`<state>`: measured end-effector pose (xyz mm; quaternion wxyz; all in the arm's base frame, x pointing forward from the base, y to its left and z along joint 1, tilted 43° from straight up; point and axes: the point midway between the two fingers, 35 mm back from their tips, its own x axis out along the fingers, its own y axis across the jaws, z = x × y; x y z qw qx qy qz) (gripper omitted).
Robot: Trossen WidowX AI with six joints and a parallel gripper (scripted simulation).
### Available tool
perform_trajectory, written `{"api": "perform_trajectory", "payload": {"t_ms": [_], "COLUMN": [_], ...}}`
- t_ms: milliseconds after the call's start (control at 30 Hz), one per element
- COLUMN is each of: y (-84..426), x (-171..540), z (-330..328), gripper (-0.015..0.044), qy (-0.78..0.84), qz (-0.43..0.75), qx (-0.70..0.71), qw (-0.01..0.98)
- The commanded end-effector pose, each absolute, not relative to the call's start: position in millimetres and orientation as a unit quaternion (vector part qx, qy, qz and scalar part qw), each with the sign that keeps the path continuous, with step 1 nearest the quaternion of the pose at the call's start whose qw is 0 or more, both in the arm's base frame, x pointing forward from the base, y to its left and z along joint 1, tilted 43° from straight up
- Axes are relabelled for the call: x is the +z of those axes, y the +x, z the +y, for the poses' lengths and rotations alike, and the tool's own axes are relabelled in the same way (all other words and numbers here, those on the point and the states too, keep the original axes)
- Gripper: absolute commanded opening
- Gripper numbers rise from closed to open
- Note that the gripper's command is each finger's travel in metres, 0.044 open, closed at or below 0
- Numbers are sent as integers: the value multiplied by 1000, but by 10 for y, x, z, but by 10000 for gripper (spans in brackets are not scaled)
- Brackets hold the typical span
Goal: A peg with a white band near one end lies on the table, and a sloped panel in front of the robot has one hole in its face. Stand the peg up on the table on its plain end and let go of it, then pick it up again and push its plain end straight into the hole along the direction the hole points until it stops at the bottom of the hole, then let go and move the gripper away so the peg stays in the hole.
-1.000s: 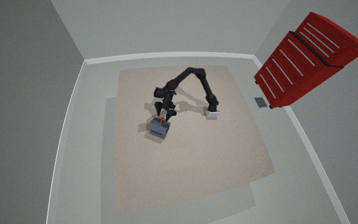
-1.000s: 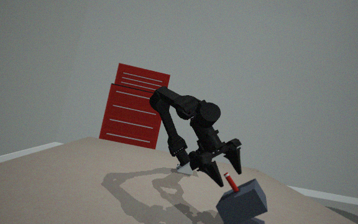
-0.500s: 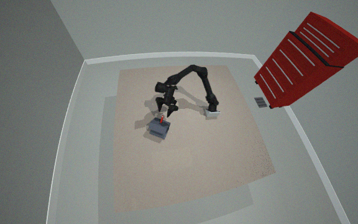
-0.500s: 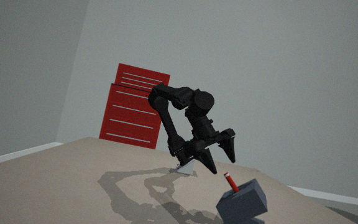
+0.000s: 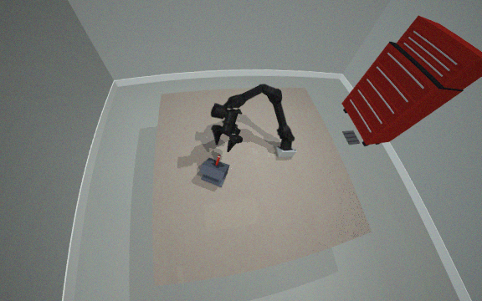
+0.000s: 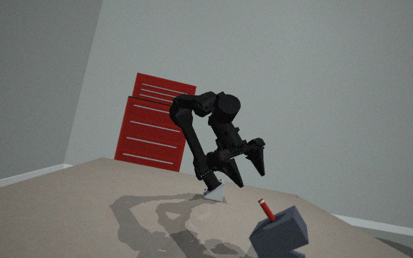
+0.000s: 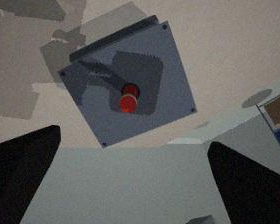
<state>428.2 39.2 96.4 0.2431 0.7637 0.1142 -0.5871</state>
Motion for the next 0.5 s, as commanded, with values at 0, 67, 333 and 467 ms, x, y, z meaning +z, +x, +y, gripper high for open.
{"api": "perform_trajectory", "payload": {"t_ms": [0, 67, 333, 467], "y": [4265, 4247, 4232, 4232], "x": [1047, 1096, 1135, 1135], "z": [398, 406, 412, 412], "gripper": [440, 440, 440, 440], "qy": [766, 766, 766, 766], "qz": [111, 111, 112, 112], "qx": [-585, -585, -585, -585], "qw": [242, 242, 242, 242]}}
